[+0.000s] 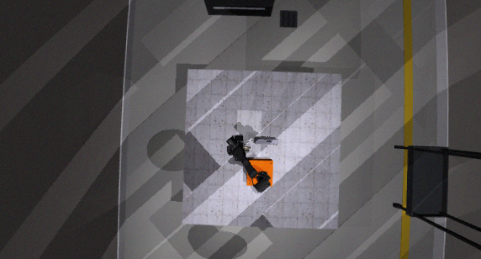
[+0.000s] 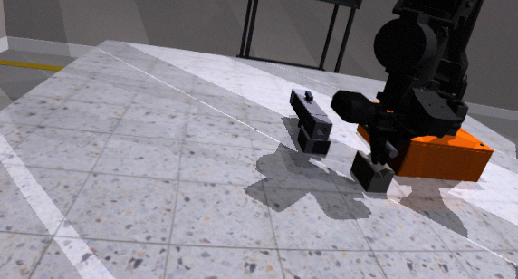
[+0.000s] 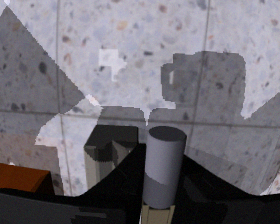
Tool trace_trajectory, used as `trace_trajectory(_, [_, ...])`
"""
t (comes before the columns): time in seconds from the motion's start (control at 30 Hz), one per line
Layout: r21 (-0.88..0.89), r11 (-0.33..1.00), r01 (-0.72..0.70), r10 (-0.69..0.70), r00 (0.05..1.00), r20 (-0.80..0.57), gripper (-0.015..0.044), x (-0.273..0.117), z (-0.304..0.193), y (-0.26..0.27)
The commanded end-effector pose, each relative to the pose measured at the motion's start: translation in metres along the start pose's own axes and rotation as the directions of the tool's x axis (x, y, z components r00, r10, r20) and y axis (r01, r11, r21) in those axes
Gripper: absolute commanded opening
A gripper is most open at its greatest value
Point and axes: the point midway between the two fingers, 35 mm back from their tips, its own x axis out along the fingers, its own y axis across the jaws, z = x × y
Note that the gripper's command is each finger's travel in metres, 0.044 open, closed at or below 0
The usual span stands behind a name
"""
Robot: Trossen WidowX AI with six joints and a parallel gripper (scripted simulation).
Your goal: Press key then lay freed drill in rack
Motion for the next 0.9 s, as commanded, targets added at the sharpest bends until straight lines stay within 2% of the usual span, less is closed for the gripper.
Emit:
trace_trajectory(0.0, [0.003, 1.0, -0.005, 0.005, 1.0, -0.001, 0.0, 0.001, 0.001, 0.008])
trace_trajectory(0.43, [0.003, 1.0, -0.007, 0.007, 1.0, -0.001, 0.0, 0.005, 0.003, 0.031])
trace_trajectory(0.87, [0.003, 1.0, -0.007, 0.007, 1.0, -0.001, 0.0, 0.025, 0.004, 0.027])
